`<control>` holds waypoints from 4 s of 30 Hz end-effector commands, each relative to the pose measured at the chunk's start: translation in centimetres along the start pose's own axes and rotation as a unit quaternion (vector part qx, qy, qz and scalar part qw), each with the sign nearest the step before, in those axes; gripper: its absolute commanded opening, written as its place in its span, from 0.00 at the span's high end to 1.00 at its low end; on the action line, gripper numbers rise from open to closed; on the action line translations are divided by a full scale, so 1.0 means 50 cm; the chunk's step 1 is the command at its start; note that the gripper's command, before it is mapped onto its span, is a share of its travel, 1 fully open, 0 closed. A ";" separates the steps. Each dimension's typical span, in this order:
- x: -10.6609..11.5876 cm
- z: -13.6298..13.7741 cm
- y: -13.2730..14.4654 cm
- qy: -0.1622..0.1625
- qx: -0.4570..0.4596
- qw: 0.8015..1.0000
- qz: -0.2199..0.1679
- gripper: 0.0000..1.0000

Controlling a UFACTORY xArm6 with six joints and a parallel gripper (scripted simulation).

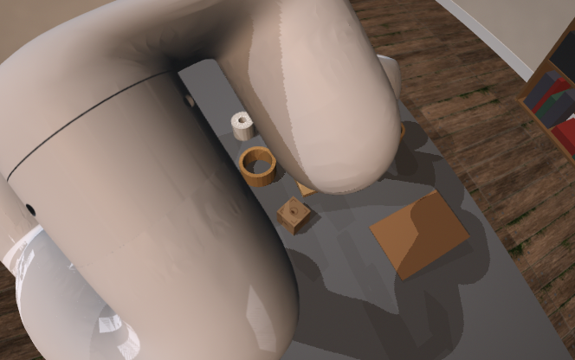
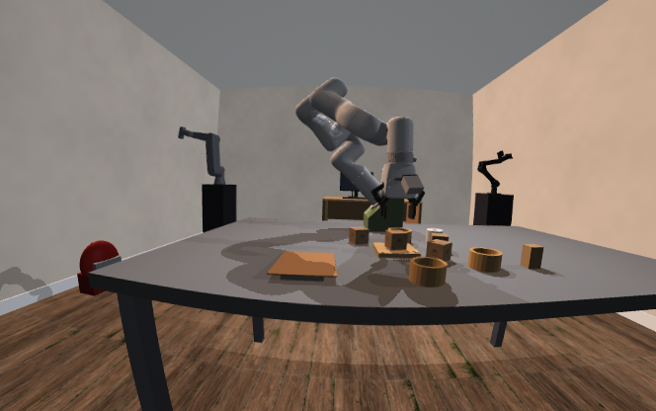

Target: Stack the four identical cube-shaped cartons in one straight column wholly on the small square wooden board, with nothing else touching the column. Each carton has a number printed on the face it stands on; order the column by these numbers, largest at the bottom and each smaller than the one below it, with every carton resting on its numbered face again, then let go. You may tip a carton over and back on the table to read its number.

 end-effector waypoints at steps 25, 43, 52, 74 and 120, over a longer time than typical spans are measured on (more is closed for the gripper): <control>0.034 -0.129 -0.224 0.002 0.229 0.973 0.001 0.00; 0.032 -0.129 -0.224 0.002 0.229 0.973 0.001 0.00; 0.026 -0.129 -0.224 0.002 0.229 0.973 0.001 0.00; -0.016 -0.129 -0.225 0.001 0.230 0.973 0.001 0.00; -0.132 -0.127 -0.228 0.002 0.229 0.973 0.001 0.00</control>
Point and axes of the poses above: the point where the finger pads meet when closed, its own x axis back along the fingers, its own z axis across the jaws, y = z × x, the point moved 3 cm from there along x, back along the fingers, and after that the axes turned 13 degrees about x, right-handed, at the moved point
